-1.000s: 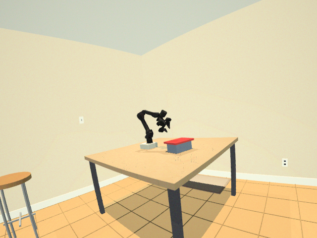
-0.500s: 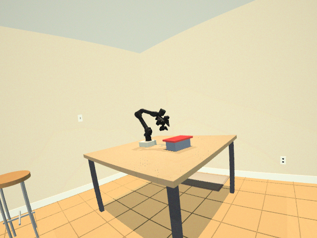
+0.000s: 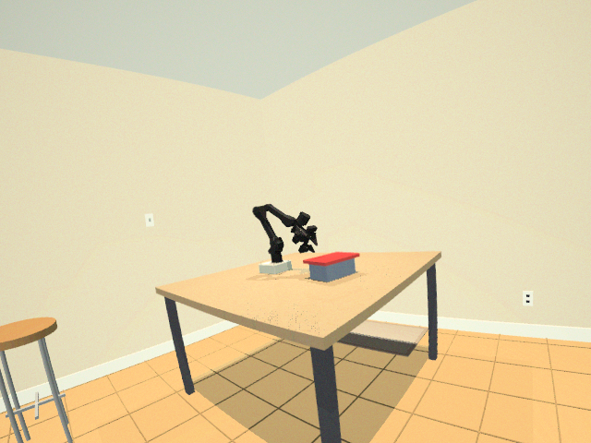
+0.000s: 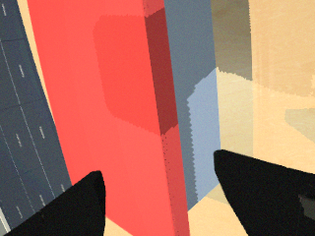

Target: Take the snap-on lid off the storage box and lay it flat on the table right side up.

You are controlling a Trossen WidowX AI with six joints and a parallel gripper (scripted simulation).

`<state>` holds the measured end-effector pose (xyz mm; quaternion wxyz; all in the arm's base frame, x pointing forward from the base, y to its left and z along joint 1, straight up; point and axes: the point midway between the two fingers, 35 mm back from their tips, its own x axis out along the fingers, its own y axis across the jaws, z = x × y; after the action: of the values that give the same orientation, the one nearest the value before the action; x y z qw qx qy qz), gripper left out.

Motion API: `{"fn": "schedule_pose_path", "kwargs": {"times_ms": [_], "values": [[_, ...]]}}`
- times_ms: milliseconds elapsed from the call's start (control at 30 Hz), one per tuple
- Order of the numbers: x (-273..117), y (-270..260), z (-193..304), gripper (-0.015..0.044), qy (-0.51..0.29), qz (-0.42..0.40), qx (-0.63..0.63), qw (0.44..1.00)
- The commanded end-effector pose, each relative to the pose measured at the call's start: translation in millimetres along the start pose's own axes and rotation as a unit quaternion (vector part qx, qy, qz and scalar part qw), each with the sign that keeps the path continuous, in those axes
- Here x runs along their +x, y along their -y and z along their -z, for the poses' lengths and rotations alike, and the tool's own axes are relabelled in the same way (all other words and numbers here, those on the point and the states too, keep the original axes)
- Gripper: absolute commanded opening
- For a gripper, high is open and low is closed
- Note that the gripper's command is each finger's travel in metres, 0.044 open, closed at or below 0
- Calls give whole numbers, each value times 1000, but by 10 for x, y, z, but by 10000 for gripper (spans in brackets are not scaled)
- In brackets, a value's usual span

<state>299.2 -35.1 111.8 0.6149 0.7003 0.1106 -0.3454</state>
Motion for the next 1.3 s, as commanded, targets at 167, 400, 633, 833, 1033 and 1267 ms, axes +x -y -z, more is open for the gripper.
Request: {"fn": "schedule_pose_path", "kwargs": {"times_ms": [167,400,633,833,1033,1267], "values": [[141,23,4,235,1,4,1,1000],[252,16,7,235,1,4,0,1000],[364,14,8,235,1,3,0,1000],[461,18,5,235,1,3,0,1000],[558,26,0,235,1,3,0,1000],[671,41,-9,235,1,2,0,1000]]}}
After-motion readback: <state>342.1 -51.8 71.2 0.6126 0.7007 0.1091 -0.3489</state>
